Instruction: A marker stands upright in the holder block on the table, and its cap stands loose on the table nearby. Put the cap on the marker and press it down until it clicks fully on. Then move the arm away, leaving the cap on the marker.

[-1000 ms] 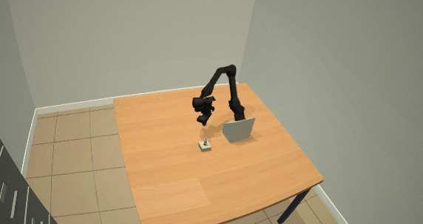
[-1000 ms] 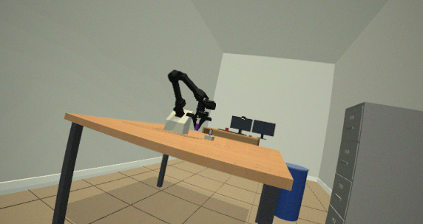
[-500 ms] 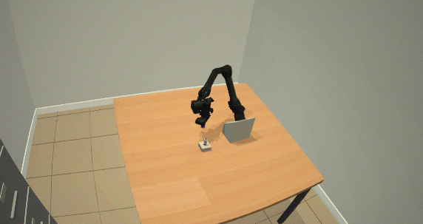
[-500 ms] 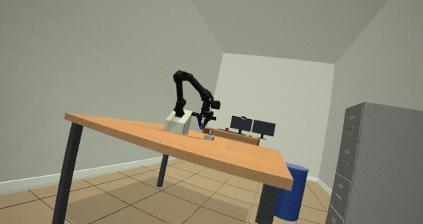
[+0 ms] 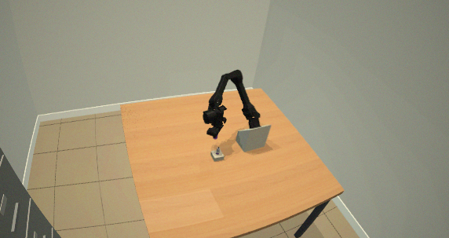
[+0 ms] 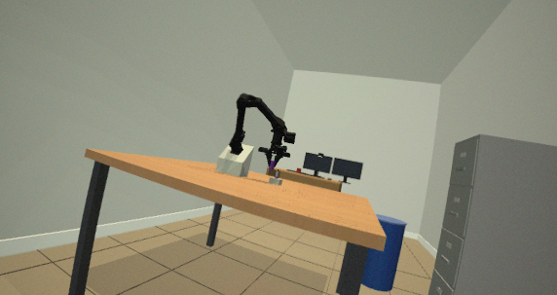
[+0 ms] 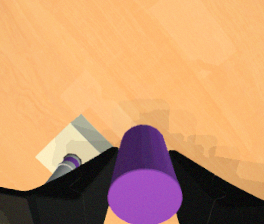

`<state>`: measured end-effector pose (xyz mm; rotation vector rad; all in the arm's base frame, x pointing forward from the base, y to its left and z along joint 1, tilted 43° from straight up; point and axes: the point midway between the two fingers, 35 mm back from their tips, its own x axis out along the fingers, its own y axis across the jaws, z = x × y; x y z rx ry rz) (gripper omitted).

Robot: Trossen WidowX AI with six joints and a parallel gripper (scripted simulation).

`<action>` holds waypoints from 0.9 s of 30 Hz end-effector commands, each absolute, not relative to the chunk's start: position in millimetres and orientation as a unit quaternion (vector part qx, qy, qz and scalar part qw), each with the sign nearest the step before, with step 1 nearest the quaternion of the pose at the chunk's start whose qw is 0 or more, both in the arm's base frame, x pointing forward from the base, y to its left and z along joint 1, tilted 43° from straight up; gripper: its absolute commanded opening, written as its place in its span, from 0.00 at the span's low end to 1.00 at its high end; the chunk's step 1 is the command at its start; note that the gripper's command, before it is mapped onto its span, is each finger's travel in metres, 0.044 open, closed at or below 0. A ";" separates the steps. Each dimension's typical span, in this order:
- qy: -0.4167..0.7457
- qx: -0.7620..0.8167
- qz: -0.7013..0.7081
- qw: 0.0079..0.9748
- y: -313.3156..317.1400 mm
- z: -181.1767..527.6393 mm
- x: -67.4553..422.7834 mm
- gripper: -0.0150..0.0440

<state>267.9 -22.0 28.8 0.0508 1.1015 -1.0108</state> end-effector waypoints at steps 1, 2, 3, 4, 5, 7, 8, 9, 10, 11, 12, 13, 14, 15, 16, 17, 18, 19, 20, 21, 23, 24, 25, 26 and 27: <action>0.502 0.026 -0.459 0.733 -7.3 22.8 272.4 0.25; 0.502 0.026 -0.459 0.733 -4.4 21.4 273.2 0.25; 0.502 0.026 -0.459 0.733 -1.5 20.1 274.0 0.25; 0.502 0.026 -0.459 0.733 1.4 18.7 274.7 0.25; 0.502 0.026 -0.459 0.732 4.4 17.3 275.3 0.25; 0.501 0.026 -0.460 0.732 10.2 14.4 276.5 0.25; 0.501 0.025 -0.460 0.732 13.1 13.0 277.0 0.25; 0.501 0.025 -0.460 0.732 16.1 11.5 277.5 0.25; 0.501 0.025 -0.461 0.732 19.0 10.0 278.0 0.25; 0.501 0.025 -0.461 0.732 22.0 8.5 278.4 0.25; 0.500 0.024 -0.461 0.732 25.0 7.0 278.7 0.25; 0.500 0.024 -0.462 0.732 27.9 5.5 279.1 0.25; 0.500 0.024 -0.462 0.732 30.9 3.9 279.3 0.25; 0.499 0.024 -0.462 0.732 33.8 2.4 279.6 0.25; 0.499 0.023 -0.463 0.732 36.8 0.8 279.8 0.25; 0.499 0.023 -0.463 0.732 39.8 -0.8 279.9 0.25; 0.498 0.023 -0.464 0.732 42.7 -2.4 280.0 0.25; 0.498 0.022 -0.464 0.733 45.7 -4.0 280.1 0.25; 0.497 0.022 -0.464 0.733 48.7 -5.7 280.1 0.25; 0.497 0.021 -0.465 0.733 51.6 -7.3 280.1 0.25; 0.495 0.020 -0.466 0.733 57.5 -10.7 279.9 0.25; 0.495 0.020 -0.466 0.733 60.4 -12.3 279.7 0.25; 0.494 0.020 -0.467 0.733 62.8 -13.7 279.5 0.25; 0.494 0.019 -0.467 0.733 64.2 -14.5 279.4 0.25; 0.494 0.019 -0.467 0.733 64.7 -14.8 279.3 0.25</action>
